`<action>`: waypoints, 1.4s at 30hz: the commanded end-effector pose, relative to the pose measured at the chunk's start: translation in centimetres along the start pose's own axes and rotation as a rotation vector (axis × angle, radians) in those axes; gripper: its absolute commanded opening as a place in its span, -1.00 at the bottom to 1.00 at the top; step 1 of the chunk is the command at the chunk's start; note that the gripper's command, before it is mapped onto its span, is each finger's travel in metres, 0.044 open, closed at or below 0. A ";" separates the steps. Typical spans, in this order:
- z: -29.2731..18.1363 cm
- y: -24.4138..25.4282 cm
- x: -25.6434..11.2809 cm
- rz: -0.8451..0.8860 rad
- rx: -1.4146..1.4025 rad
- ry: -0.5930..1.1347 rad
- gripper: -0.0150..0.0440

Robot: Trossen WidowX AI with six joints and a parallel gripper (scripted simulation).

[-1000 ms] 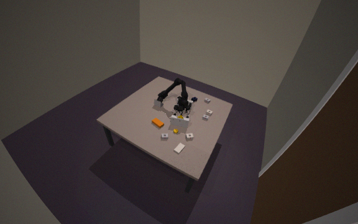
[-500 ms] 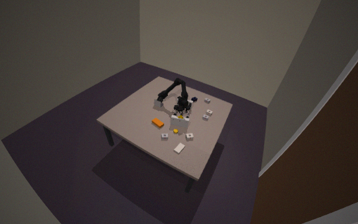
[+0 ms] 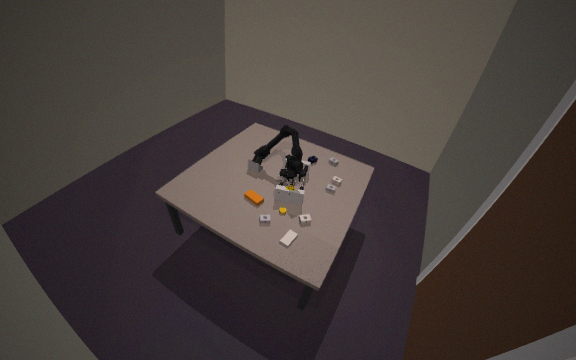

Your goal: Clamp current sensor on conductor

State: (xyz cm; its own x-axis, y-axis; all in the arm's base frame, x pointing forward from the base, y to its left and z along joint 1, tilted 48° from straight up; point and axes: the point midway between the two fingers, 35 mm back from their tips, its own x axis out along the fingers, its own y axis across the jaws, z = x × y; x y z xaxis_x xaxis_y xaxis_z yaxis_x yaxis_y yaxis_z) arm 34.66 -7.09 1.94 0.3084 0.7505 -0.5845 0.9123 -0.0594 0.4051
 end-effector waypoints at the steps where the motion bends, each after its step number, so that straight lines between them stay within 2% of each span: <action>1: 0.6 0.1 -0.7 0.023 0.002 -0.018 -0.49; 42: 0.0 0.0 0.0 0.000 0.000 0.000 -0.49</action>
State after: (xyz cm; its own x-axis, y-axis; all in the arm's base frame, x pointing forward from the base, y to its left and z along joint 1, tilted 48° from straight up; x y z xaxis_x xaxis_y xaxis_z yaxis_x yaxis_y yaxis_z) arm 34.65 -7.11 1.94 0.3089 0.7502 -0.5846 0.9122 -0.0598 0.4053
